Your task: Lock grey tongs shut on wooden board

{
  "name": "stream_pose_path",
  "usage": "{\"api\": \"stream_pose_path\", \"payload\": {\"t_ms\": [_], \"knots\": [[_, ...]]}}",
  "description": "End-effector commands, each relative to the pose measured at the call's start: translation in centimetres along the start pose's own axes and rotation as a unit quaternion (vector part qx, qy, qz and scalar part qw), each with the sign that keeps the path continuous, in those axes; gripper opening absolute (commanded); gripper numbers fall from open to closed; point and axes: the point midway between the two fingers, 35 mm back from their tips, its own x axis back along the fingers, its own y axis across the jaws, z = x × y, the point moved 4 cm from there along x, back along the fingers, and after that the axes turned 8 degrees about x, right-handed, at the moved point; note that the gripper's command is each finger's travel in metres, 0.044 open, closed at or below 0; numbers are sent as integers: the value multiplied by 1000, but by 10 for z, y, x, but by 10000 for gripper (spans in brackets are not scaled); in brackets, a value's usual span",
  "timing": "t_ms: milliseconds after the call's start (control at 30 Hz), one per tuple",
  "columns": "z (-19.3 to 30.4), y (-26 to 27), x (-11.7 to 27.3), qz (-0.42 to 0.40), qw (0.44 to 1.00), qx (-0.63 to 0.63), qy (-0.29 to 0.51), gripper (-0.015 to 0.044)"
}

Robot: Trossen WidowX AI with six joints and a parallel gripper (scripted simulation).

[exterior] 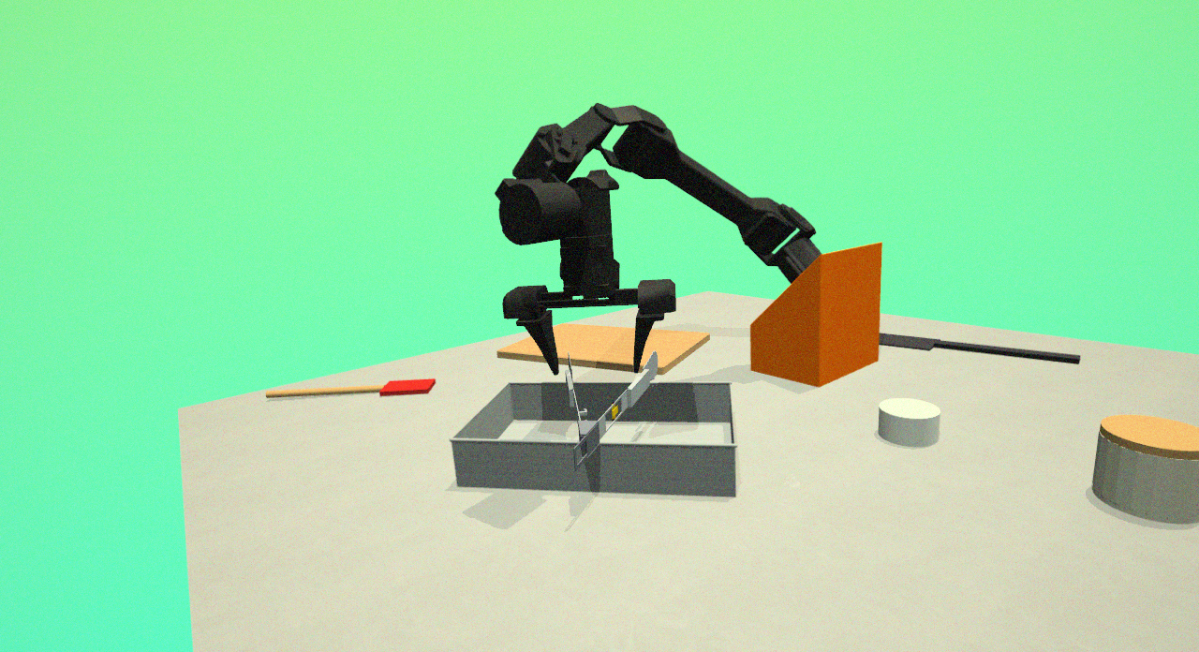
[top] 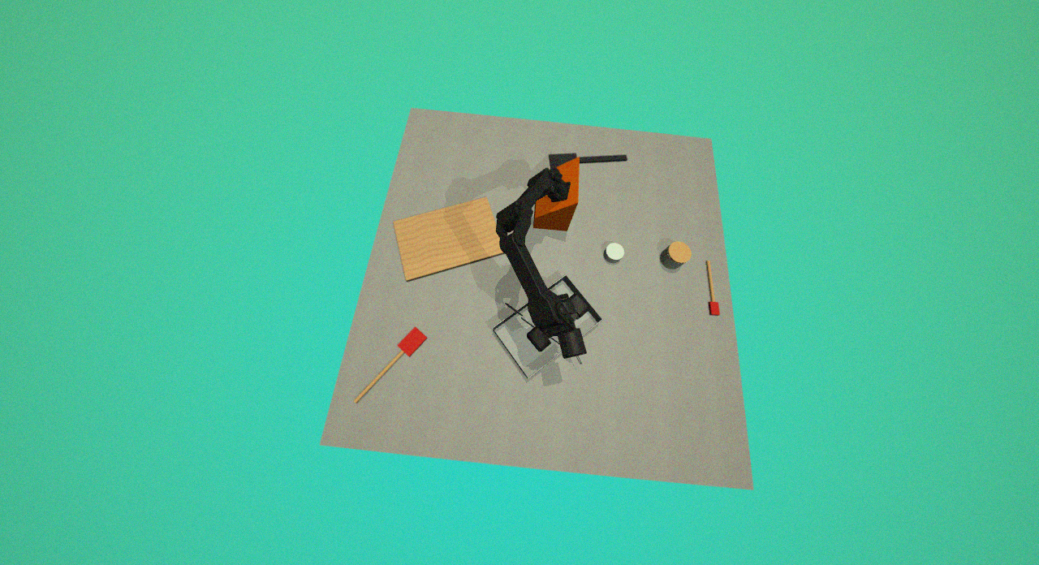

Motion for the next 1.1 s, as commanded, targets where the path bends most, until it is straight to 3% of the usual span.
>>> {"api": "stream_pose_path", "payload": {"t_ms": [0,1067], "knots": [[0,0,-6,-1,1000,2,-1,440],[-1,1,-59,-2,1000,2,-2,440]]}}
